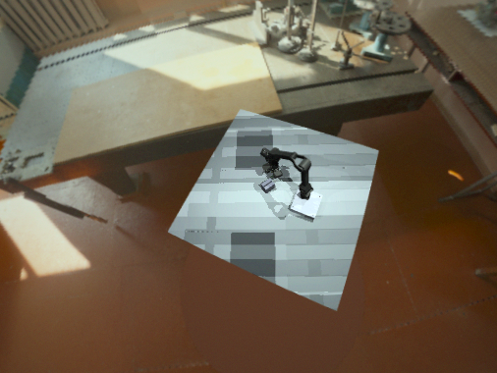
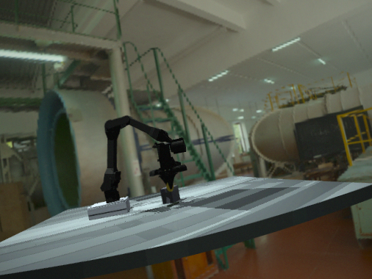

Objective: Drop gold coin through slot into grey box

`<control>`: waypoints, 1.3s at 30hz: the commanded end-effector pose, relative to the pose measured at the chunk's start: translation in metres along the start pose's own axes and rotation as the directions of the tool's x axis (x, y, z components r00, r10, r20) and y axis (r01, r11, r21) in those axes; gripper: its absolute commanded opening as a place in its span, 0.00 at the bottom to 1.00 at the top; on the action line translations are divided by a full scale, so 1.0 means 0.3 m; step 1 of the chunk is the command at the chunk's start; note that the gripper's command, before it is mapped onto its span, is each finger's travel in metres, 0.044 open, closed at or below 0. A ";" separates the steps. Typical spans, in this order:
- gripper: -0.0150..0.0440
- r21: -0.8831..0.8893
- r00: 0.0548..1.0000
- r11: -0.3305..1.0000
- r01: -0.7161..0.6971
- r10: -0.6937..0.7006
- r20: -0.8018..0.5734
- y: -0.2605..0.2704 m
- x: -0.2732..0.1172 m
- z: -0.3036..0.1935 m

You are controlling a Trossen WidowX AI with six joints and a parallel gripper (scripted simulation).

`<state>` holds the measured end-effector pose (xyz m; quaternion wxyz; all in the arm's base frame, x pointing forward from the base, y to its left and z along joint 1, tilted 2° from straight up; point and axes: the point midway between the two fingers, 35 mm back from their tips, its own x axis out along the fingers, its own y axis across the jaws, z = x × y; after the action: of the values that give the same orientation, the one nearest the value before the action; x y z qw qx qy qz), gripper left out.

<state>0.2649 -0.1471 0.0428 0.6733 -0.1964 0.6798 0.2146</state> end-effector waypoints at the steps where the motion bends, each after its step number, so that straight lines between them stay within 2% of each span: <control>1: 0.25 -0.004 1.000 1.000 0.009 -0.009 0.002 -0.005 -0.046 0.001; 11: 0.25 -0.009 1.000 1.000 0.009 -0.009 0.002 0.002 -0.102 -0.003; 19: 0.25 -0.229 1.000 0.973 0.009 -0.009 0.002 0.001 -0.106 0.010; 39: 0.25 -0.236 1.000 0.972 0.009 -0.008 0.005 0.073 -0.108 0.106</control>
<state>0.2789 -0.1212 0.0764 0.6486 -0.2798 0.6457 0.2899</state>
